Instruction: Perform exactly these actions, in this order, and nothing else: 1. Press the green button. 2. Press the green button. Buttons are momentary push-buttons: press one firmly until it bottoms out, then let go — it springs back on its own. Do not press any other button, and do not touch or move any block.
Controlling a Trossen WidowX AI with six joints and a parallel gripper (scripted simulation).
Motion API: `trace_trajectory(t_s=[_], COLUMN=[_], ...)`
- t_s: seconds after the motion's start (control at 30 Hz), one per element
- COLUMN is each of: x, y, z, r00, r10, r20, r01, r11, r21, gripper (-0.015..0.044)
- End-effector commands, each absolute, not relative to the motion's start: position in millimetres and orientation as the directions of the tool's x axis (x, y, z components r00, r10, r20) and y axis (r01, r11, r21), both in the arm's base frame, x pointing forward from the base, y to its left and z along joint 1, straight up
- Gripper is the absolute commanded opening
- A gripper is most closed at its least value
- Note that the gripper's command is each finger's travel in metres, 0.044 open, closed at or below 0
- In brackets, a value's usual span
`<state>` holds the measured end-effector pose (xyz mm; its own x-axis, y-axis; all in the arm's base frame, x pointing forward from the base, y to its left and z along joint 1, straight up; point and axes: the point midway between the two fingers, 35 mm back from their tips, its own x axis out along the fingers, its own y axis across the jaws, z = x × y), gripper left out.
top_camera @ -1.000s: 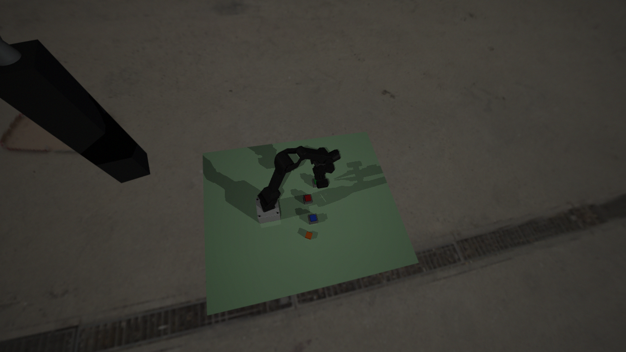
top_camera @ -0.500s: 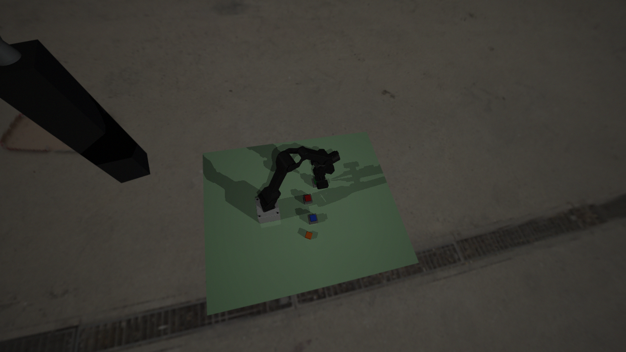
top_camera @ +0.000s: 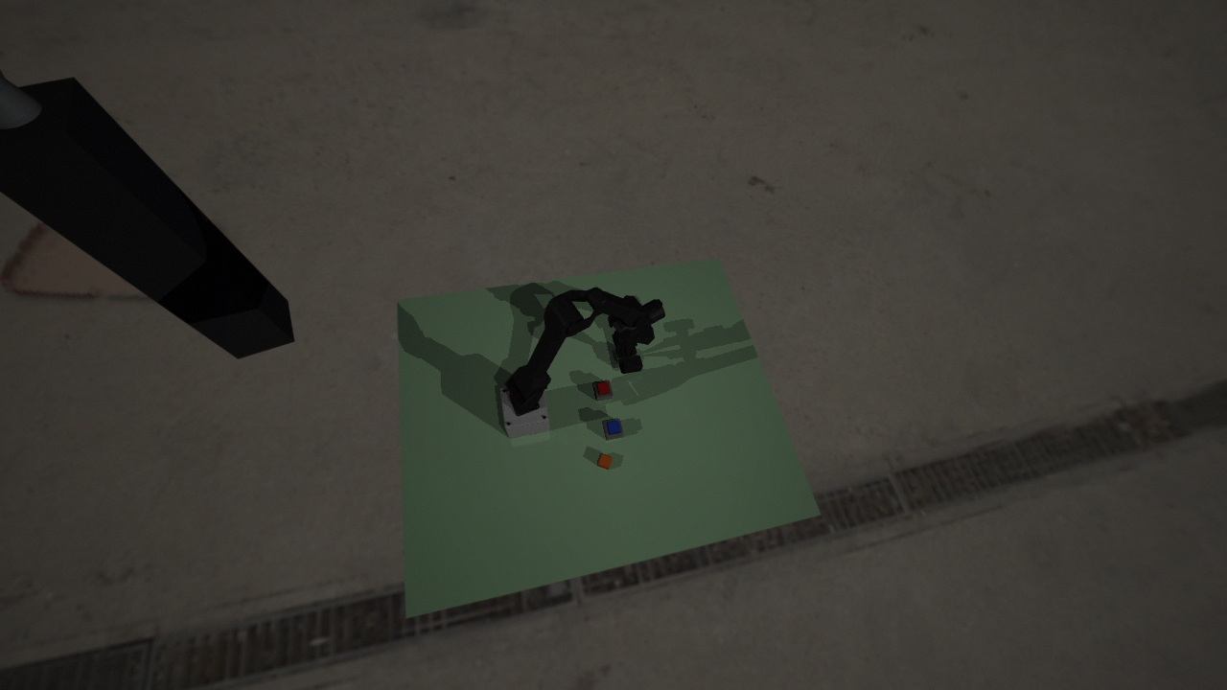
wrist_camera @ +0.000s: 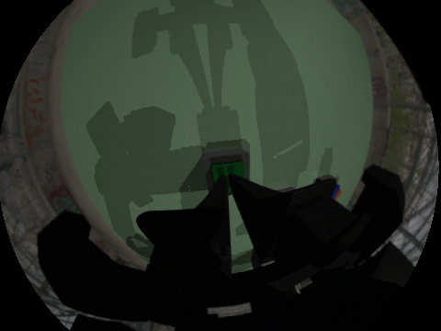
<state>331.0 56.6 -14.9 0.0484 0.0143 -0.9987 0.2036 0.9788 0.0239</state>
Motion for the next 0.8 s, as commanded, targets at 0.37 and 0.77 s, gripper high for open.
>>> trace_trajectory(t_s=[0.37,0.77], x=[329,328], y=[55,55], z=[-17,15], r00=[0.042,0.042], r10=[0.006,0.006], r20=[-0.999,-0.999], r01=[0.200,0.200], r11=[0.980,0.980], r21=[0.015,0.015], gripper=[0.0020,0.0020])
